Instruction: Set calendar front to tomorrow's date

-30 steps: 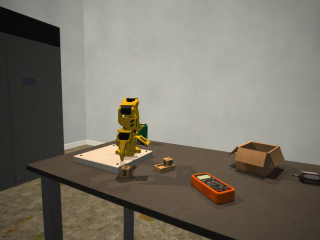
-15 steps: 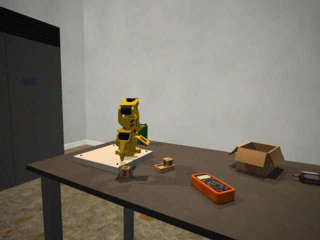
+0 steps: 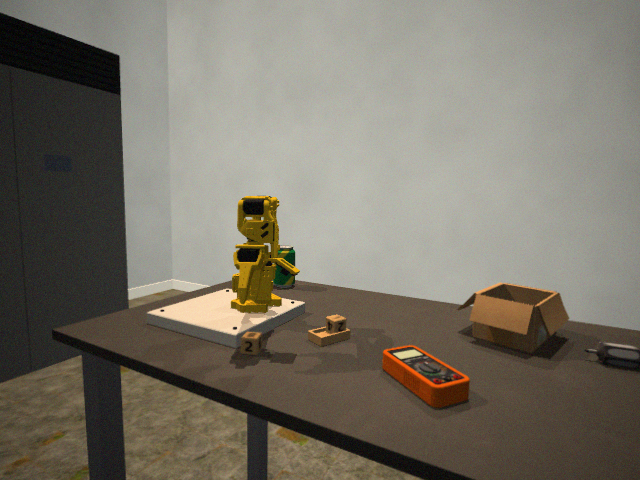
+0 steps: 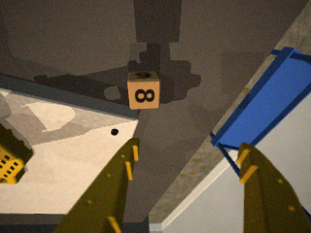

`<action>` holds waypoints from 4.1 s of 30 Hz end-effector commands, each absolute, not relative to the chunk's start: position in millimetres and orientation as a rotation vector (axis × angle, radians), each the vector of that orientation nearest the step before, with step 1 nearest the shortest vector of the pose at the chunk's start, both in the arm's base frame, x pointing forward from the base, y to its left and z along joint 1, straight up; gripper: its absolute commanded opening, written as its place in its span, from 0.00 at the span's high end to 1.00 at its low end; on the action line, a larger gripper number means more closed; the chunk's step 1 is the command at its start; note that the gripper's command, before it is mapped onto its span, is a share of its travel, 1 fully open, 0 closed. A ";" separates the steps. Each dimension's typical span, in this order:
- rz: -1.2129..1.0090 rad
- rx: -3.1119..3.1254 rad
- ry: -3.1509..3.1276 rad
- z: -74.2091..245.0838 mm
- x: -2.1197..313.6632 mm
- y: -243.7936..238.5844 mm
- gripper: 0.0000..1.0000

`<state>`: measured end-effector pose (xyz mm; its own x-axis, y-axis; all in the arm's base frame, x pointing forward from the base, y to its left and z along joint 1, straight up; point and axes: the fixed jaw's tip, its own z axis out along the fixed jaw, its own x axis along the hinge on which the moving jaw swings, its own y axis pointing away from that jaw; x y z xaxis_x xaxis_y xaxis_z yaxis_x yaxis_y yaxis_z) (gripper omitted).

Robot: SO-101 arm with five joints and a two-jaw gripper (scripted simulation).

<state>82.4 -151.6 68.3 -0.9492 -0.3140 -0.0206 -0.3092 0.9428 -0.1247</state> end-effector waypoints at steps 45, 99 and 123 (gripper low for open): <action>-0.655 -0.444 2.878 96.7 86.4 -157.4 0.65; 0.046 -0.480 3.115 26.7 72.4 -131.1 0.65; 0.042 -0.483 3.114 27.0 74.7 -130.4 0.65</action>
